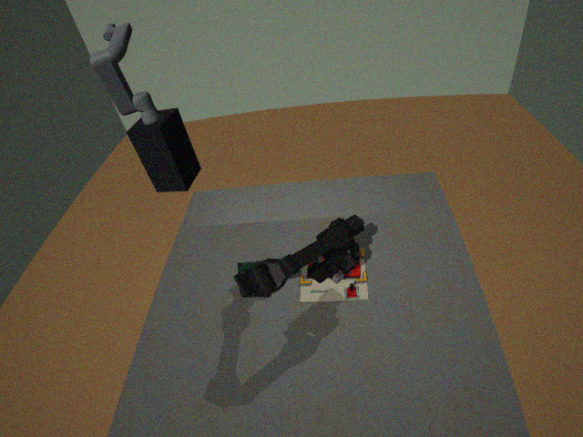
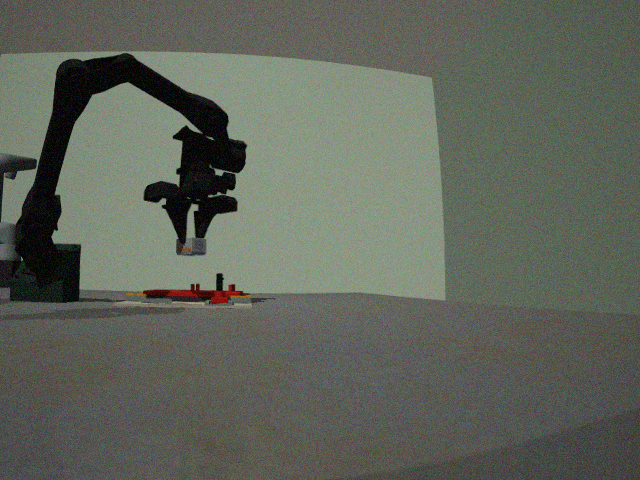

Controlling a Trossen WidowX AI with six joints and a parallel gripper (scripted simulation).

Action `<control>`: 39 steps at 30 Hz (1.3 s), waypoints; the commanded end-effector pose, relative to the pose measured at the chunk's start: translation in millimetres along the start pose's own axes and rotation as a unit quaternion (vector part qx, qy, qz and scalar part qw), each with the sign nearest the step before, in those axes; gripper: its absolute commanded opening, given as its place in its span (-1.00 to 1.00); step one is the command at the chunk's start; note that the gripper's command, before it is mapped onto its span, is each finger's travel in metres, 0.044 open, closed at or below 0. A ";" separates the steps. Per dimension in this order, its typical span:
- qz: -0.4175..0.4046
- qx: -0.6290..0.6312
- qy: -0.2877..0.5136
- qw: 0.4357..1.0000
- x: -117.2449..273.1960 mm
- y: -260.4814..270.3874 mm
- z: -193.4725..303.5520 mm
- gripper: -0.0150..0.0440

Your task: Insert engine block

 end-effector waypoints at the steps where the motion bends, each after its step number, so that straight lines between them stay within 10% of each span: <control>1: -0.004 0.040 0.001 0.999 -2.9 13.5 3.6 -0.49; 39: -0.005 0.352 -0.001 0.936 -48.3 103.1 49.4 -0.49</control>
Point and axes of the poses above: the point midway between the two fingers, 35 mm back from their tips, its own x axis back along the fingers, its own y axis across the jaws, z = x × y, the point moved 8 cm from there along x, back along the fingers, and after that the axes turned 2 degrees about x, right-handed, at the moved point
